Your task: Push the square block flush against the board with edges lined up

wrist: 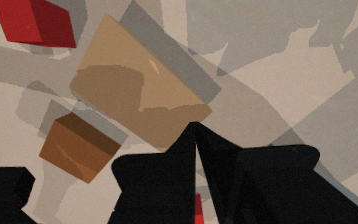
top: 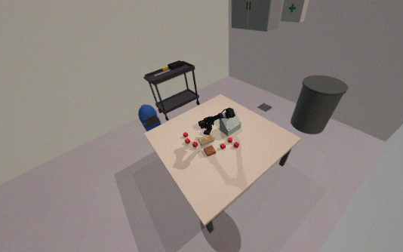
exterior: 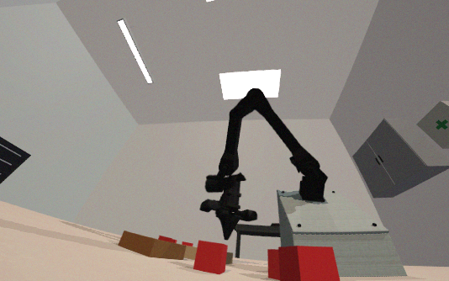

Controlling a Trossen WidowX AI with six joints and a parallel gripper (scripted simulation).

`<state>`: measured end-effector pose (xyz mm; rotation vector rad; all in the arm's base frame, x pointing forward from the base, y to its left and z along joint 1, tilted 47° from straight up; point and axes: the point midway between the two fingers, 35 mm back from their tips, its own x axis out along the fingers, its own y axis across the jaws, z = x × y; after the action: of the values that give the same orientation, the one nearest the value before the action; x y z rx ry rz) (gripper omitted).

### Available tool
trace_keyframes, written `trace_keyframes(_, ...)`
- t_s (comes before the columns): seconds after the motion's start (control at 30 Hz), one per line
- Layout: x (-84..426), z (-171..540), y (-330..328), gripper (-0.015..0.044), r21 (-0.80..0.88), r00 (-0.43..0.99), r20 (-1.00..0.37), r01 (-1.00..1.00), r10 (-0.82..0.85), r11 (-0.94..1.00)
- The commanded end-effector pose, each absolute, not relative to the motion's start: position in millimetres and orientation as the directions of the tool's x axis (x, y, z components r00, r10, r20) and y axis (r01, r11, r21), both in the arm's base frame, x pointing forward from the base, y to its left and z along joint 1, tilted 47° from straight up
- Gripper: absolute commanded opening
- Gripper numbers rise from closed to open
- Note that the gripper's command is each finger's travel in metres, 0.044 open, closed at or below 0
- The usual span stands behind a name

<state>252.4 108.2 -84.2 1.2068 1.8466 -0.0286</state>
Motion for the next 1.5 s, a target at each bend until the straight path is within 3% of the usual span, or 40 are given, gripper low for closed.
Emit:
trace_keyframes(0.0, 263.6, -91.5, 102.4, 0.0000, 0.328, -0.118, -0.689, 0.829, 0.715, 0.453)
trace_keyframes(0.67, 307.5, -126.0, 76.1, 0.0000, -0.139, -0.122, -0.686, 0.990, 0.717, 0.036)
trace_keyframes(1.47, 301.4, -159.4, 120.5, 0.0000, -0.144, -0.123, -0.684, 0.989, 0.719, 0.032)
